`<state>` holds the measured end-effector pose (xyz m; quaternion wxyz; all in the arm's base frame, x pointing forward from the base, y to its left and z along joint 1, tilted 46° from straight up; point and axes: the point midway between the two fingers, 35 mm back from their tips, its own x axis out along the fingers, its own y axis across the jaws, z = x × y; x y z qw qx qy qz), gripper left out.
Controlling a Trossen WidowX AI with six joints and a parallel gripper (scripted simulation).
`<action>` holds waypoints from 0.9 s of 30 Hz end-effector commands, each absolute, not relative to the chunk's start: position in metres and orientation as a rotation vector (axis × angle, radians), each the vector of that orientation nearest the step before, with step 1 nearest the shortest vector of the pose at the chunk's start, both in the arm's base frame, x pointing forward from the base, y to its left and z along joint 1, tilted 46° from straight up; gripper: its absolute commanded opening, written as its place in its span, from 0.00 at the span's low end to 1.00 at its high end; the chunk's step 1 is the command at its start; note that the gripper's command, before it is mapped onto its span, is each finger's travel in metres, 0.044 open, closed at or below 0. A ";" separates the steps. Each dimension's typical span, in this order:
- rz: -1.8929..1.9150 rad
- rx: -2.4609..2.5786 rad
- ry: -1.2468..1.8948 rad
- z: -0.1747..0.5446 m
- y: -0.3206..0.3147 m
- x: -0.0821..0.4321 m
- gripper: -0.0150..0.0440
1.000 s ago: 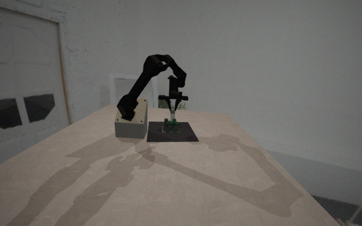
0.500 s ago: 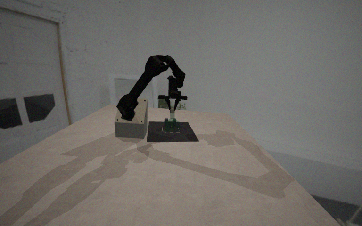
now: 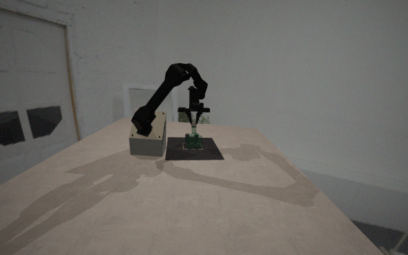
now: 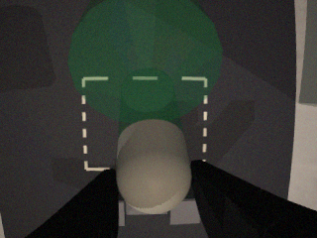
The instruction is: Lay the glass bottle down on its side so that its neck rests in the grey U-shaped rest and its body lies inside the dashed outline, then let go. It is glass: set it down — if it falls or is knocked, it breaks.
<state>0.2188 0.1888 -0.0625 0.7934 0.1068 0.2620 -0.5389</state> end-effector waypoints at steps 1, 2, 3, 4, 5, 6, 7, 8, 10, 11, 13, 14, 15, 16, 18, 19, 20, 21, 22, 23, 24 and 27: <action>-1.162 0.237 0.567 -0.070 0.192 0.218 0.46; -1.161 0.235 0.566 -0.071 0.192 0.218 0.46; -1.160 0.234 0.565 -0.073 0.193 0.217 0.46; -1.159 0.232 0.565 -0.074 0.193 0.217 0.46; -1.159 0.230 0.564 -0.075 0.194 0.217 0.46; -1.158 0.229 0.563 -0.076 0.194 0.216 0.46; -1.157 0.227 0.563 -0.078 0.195 0.216 0.46; -1.156 0.225 0.562 -0.079 0.195 0.216 0.46; -1.154 0.222 0.561 -0.081 0.196 0.215 0.46; -1.154 0.220 0.560 -0.083 0.196 0.215 0.46; -1.152 0.217 0.559 -0.085 0.197 0.215 0.46; -1.151 0.215 0.558 -0.087 0.198 0.214 0.46; -1.150 0.213 0.558 -0.088 0.198 0.214 0.46; -1.150 0.211 0.557 -0.089 0.198 0.214 0.46; -1.148 0.208 0.557 -0.092 0.199 0.213 0.46; -1.147 0.206 0.556 -0.093 0.199 0.213 0.46; -1.147 0.205 0.556 -0.094 0.200 0.213 0.46; -1.146 0.203 0.555 -0.096 0.200 0.213 0.46; -1.145 0.201 0.555 -0.097 0.200 0.213 0.46; -1.145 0.200 0.555 -0.098 0.200 0.212 0.46; -1.144 0.198 0.554 -0.100 0.201 0.212 0.46; -1.142 0.194 0.554 -0.103 0.201 0.212 0.46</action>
